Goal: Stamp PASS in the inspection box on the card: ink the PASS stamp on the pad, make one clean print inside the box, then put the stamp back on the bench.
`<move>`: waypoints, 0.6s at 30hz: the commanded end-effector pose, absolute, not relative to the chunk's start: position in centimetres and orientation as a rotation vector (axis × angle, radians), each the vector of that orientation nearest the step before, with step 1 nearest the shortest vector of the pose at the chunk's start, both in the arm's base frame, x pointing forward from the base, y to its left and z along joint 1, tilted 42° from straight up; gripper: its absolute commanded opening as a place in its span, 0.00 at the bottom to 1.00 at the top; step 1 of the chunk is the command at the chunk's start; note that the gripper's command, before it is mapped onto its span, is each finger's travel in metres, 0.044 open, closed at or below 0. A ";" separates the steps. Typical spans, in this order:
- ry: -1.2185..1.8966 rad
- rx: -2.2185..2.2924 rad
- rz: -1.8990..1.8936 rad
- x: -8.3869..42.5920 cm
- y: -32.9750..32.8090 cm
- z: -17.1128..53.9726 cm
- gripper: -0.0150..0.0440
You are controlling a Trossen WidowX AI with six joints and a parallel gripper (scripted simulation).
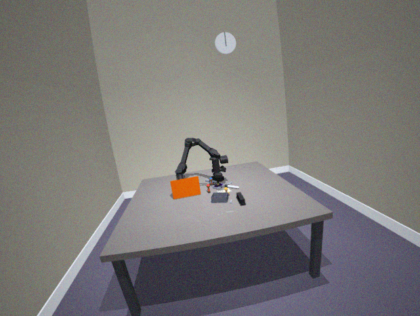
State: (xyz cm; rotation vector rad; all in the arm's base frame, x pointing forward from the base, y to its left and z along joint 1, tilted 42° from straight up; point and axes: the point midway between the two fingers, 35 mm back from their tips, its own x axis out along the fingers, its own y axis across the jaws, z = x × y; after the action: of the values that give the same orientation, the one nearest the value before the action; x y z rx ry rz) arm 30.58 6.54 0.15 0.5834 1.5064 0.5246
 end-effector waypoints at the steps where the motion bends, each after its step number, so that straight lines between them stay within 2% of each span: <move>1: 1.502 0.585 0.531 30.6 6.4 0.4 0.25; 18: 1.502 0.583 0.529 30.7 5.3 1.6 0.25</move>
State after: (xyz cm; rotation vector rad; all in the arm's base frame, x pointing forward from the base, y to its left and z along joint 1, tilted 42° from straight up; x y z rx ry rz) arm 30.51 5.64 1.19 0.5867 1.5103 0.5276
